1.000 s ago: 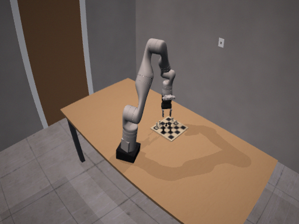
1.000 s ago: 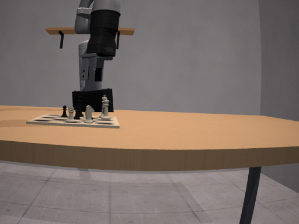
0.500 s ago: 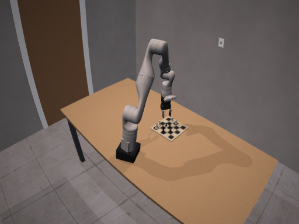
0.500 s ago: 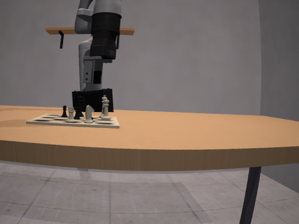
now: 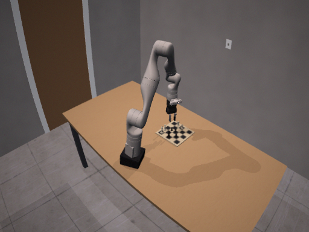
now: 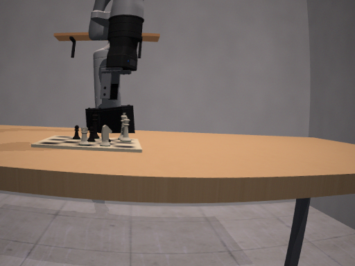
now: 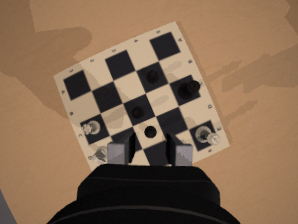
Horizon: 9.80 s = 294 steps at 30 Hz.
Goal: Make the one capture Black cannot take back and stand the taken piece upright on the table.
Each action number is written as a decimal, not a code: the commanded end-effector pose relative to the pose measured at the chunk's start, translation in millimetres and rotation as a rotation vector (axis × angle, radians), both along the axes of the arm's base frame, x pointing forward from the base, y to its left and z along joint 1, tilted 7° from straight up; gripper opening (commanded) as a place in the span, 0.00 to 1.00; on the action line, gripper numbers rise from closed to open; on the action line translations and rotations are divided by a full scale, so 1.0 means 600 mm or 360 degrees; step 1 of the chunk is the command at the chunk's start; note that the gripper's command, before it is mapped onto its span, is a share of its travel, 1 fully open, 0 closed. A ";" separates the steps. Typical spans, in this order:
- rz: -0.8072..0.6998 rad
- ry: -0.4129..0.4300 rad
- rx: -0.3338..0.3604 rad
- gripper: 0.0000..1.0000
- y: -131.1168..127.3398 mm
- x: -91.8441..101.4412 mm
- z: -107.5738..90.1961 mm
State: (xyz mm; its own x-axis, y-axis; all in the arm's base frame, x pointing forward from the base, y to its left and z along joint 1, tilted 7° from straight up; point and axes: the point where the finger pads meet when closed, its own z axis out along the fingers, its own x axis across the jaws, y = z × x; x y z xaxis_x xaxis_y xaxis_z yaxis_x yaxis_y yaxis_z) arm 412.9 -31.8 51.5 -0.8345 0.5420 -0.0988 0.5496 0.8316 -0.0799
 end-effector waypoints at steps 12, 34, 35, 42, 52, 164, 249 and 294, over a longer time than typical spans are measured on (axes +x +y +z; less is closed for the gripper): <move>0.0000 -0.0003 0.0000 0.68 0.000 0.001 0.001; 0.0000 -0.0002 0.0000 0.68 0.000 0.001 -0.002; 0.0000 -0.0002 -0.0001 0.68 0.000 0.001 -0.003; 0.0000 -0.0002 -0.0002 0.68 -0.001 0.001 -0.010; 0.0000 -0.0002 -0.0002 0.68 -0.005 0.002 -0.031; 0.0000 -0.0002 -0.0002 0.68 -0.013 0.005 -0.085; 0.0000 -0.0002 -0.0002 0.00 -0.020 0.007 -0.140; 0.0000 -0.0002 -0.0002 0.00 -0.008 0.003 -0.044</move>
State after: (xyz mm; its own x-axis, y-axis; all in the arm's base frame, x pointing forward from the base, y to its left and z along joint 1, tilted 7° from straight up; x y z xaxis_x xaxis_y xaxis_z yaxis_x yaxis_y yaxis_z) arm 405.0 -41.7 5.1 -0.8344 0.5459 -0.0759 0.5511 0.8279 -0.1043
